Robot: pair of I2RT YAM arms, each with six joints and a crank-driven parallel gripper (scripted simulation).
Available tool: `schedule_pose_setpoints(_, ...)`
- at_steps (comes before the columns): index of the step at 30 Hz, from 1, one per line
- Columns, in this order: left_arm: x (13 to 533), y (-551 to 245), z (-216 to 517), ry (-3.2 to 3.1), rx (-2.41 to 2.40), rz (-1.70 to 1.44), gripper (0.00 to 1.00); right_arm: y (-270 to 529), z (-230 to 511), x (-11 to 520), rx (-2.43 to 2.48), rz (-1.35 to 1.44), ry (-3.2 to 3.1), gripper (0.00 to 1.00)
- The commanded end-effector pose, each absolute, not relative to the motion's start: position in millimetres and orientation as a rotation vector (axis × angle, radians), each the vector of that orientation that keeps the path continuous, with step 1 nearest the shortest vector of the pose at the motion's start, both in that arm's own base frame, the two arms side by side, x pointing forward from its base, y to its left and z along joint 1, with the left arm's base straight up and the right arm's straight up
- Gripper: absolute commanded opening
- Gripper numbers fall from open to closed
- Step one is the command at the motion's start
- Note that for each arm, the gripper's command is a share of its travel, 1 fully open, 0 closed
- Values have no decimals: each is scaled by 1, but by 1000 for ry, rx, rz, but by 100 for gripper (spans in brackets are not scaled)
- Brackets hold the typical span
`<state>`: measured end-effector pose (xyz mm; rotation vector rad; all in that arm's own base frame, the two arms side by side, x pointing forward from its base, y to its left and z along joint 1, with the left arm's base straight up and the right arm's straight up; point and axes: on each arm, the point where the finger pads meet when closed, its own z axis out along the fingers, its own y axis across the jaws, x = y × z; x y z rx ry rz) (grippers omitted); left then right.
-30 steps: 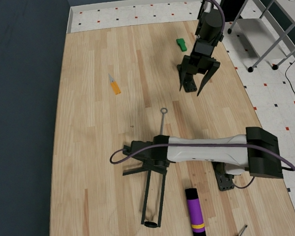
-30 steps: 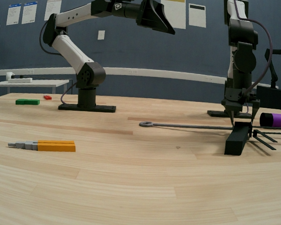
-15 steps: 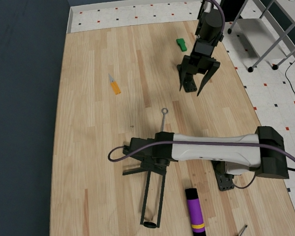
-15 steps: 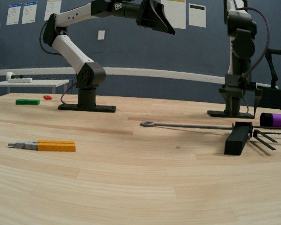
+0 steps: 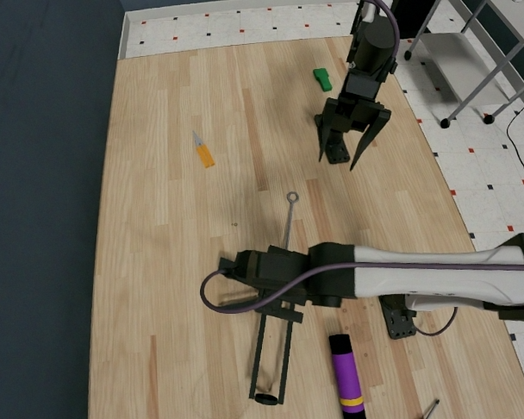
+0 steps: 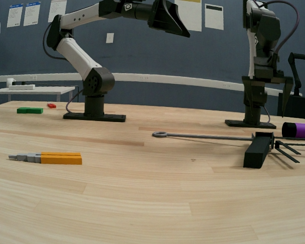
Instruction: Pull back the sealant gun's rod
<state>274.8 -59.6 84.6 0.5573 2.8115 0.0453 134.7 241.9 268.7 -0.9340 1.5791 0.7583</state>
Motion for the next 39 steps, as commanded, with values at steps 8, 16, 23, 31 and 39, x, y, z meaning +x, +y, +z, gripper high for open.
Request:
schedule_pose_setpoints(8,297,-53,104,2390,271,-63,100,243,283,136,-903,768,1553,70)
schedule_pose_setpoints(16,289,-40,100,2246,158,-85,100,243,283,136,-903,768,1553,70)
schedule_pose_setpoints(23,280,-36,88,2265,141,-82,100,243,283,136,-903,768,1553,70)
schedule_pose_setpoints(31,279,-36,88,2264,150,-78,100,243,283,136,-903,768,1553,70)
schedule_pose_setpoints(39,282,-36,93,2253,149,-70,100,242,274,137,-912,757,1575,70)
